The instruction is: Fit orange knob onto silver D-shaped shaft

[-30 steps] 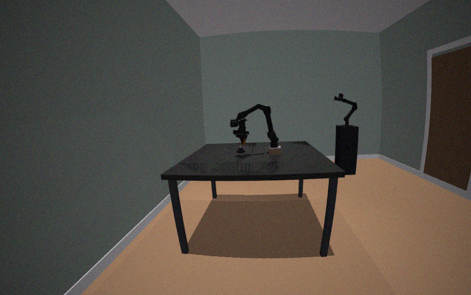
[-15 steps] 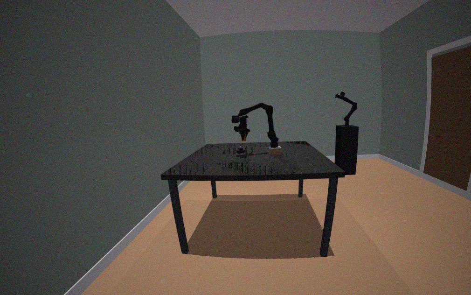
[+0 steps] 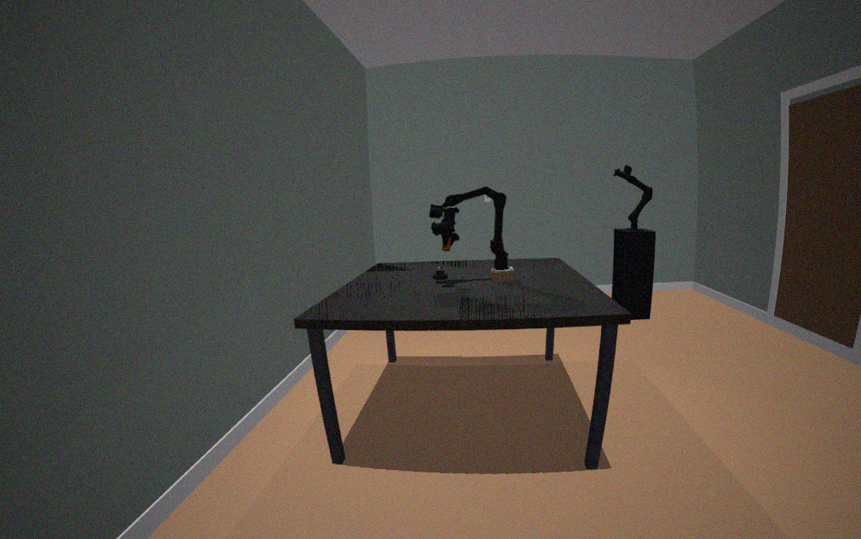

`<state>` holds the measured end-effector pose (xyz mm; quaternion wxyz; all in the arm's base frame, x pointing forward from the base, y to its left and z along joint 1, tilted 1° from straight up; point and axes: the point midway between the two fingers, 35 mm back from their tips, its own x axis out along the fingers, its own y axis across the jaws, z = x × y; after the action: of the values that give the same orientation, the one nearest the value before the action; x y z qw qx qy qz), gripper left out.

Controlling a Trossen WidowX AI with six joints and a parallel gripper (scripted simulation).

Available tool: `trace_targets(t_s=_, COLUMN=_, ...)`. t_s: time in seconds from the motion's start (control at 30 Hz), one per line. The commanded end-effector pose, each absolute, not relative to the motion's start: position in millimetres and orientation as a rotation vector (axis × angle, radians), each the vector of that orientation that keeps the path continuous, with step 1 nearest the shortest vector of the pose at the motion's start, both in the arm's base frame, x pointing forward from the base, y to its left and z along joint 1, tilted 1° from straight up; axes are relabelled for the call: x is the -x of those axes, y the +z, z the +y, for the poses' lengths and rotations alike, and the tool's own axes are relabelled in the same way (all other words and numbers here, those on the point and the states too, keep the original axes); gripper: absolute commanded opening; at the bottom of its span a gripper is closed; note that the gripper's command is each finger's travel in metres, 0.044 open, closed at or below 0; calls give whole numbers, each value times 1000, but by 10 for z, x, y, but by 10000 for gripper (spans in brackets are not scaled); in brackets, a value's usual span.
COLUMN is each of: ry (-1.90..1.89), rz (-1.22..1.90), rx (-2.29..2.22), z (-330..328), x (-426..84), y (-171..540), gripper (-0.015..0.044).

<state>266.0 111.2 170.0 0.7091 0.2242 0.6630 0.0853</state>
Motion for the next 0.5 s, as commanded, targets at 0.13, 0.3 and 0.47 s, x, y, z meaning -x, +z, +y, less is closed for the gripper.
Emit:
trace_targets(t_s=0.13, ry=331, rz=1419, rx=-615, z=1058, x=-2617, y=1887, gripper=0)
trace_targets(t_s=0.3, ry=416, rz=1389, rx=-692, z=1014, x=-2589, y=1989, gripper=0)
trace_targets(t_s=0.47, ry=501, rz=1357, rx=-768, z=972, x=-2562, y=2088, gripper=0)
